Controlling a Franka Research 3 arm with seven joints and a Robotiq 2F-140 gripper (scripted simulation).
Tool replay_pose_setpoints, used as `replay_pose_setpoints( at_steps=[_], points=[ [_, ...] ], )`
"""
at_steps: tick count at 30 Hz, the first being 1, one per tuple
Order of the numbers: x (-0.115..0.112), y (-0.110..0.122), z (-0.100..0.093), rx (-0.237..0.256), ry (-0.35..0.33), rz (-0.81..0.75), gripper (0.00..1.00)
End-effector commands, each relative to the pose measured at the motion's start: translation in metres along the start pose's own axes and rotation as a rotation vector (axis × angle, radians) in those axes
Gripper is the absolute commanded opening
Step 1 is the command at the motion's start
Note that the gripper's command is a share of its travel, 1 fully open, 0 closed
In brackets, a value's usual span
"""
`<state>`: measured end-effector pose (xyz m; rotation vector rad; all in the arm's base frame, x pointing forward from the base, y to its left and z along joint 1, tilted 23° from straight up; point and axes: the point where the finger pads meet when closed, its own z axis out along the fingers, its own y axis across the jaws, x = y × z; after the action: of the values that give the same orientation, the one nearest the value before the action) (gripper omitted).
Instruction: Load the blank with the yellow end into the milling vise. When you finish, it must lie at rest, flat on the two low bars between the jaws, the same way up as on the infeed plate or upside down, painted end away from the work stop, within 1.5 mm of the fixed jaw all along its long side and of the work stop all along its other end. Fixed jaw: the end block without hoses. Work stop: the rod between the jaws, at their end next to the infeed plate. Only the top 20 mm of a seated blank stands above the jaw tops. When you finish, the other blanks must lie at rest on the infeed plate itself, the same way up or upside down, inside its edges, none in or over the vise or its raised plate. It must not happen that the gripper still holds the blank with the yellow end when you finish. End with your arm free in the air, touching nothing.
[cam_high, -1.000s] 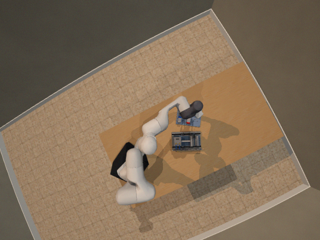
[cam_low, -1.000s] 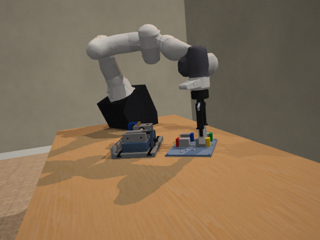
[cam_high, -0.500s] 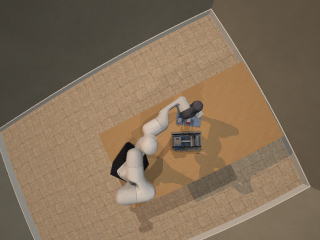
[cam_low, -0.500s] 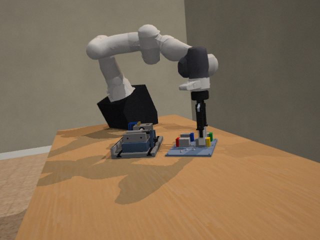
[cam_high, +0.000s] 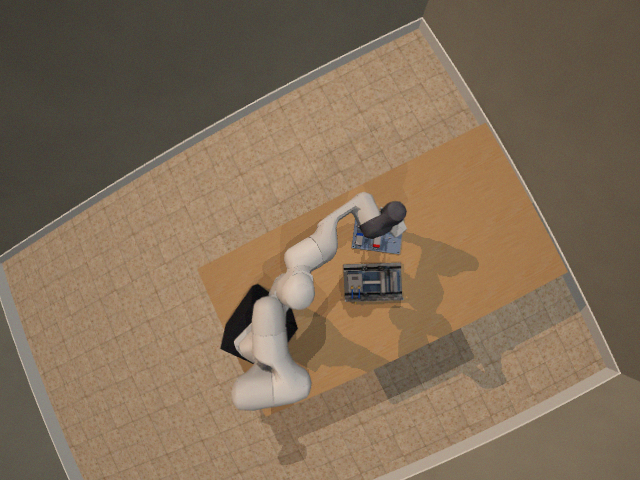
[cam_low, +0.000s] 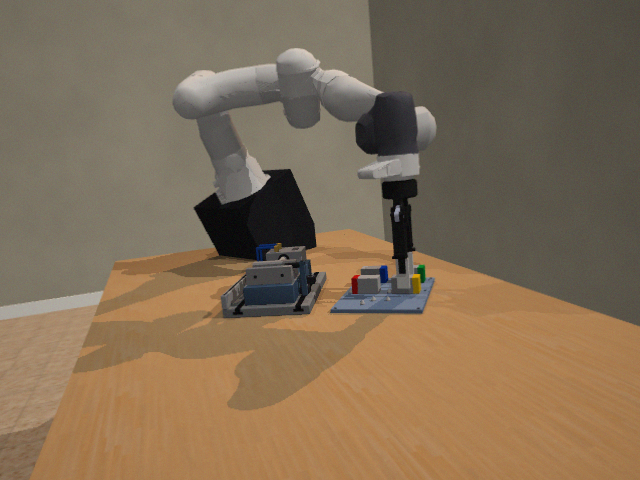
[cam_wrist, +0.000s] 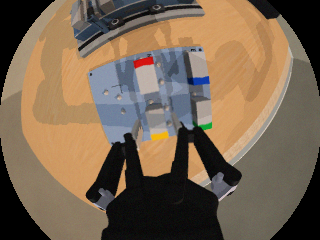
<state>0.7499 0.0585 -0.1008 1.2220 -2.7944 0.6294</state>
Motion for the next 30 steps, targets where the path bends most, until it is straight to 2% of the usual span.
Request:
replay_pose_setpoints(
  at_steps=[1, 30],
  points=[
    [0.0001, 0.0, -0.0013, 0.0, 0.0, 0.001, 0.41],
    [0.001, 0.0006, -0.0076, 0.001, 0.002, 0.003, 0.41]
  ],
)
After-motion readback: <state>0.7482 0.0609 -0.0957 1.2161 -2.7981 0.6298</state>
